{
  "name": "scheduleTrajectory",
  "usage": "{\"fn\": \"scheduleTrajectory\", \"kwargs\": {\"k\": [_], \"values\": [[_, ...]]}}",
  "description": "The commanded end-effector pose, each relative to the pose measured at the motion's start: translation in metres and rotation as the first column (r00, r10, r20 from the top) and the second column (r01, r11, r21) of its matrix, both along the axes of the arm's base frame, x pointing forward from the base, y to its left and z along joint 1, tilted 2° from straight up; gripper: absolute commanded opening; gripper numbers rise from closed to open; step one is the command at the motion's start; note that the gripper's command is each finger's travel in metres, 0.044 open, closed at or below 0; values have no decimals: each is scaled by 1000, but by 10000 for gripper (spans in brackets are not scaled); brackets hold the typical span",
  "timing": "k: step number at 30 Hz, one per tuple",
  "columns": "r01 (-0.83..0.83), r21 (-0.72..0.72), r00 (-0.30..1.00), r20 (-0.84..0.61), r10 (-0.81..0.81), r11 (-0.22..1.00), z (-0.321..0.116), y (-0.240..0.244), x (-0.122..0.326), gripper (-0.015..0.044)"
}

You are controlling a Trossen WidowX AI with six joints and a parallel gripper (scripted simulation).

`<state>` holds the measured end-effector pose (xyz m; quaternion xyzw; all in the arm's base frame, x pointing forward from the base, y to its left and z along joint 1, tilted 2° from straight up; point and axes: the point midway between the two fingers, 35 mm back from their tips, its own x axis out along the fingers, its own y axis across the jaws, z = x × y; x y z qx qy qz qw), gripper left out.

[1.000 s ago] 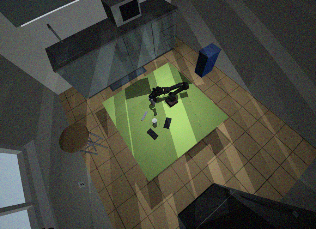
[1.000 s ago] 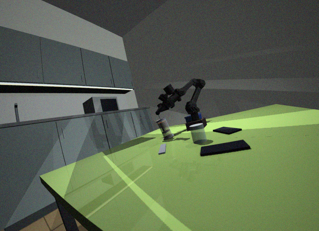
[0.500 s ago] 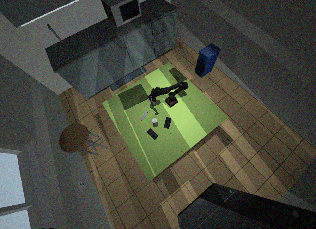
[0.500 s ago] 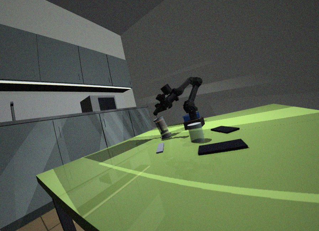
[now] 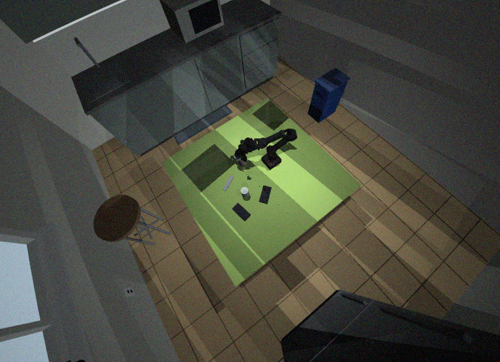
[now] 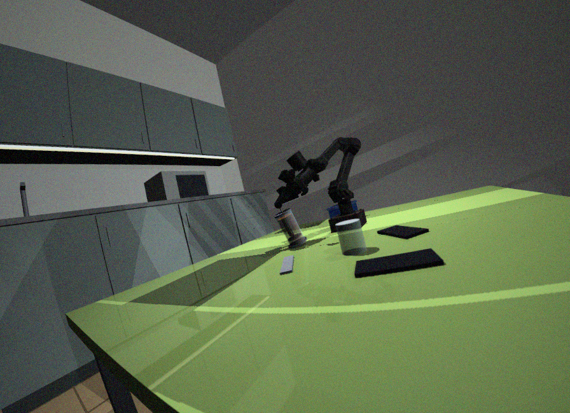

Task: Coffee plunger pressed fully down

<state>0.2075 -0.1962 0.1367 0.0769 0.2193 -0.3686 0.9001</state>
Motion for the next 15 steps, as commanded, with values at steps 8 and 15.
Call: {"fn": "scheduleTrajectory", "kwargs": {"k": [8,15], "values": [[-3,15,1000,-26,3,1000,-8,-1,1,118],[-3,15,1000,-26,3,1000,-7,-2,2,118]]}}
